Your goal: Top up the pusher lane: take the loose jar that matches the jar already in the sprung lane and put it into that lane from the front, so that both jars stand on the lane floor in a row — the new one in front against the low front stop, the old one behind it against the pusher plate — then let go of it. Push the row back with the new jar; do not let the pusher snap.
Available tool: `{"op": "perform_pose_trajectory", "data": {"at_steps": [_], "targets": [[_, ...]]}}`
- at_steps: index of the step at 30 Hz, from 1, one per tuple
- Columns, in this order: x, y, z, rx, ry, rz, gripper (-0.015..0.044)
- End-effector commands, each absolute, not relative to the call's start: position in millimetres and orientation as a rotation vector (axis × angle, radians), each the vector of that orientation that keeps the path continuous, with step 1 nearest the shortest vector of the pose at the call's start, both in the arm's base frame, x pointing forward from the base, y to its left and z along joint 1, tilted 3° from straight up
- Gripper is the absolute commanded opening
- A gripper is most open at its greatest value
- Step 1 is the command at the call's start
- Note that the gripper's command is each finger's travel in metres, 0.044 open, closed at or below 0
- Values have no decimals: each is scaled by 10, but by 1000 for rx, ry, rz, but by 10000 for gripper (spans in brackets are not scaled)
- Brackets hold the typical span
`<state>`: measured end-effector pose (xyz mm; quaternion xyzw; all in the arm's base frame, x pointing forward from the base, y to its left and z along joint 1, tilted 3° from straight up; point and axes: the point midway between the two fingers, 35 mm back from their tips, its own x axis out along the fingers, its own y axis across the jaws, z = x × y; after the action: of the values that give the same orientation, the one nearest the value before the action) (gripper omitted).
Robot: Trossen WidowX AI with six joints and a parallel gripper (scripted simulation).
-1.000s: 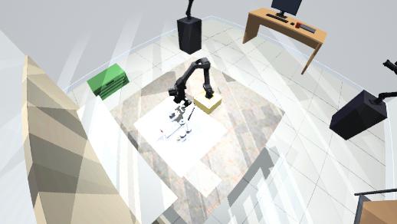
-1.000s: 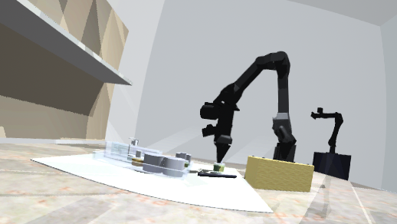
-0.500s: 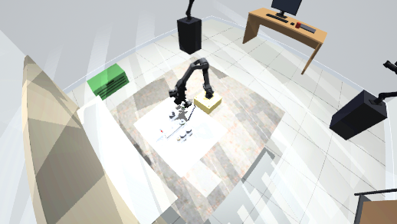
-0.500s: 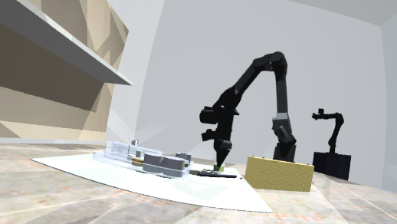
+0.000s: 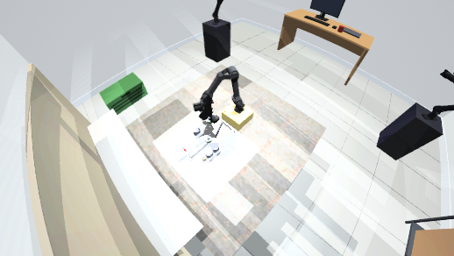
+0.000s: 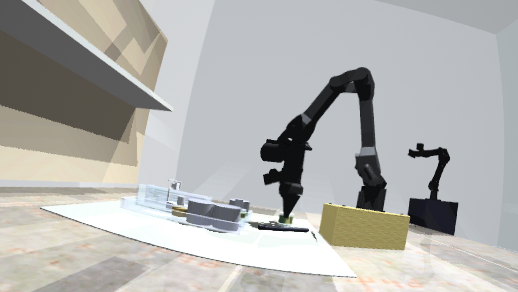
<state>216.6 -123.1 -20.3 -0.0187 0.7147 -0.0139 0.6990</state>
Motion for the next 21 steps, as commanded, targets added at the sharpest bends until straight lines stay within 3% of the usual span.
{"op": "perform_pose_trajectory", "data": {"at_steps": [1,2,21], "targets": [[2192,-1243,-88,-48,1597,-28,26],[2206,-1246,-30,-48,1596,-28,0],[2264,-1211,811,-48,1596,-28,0]]}}
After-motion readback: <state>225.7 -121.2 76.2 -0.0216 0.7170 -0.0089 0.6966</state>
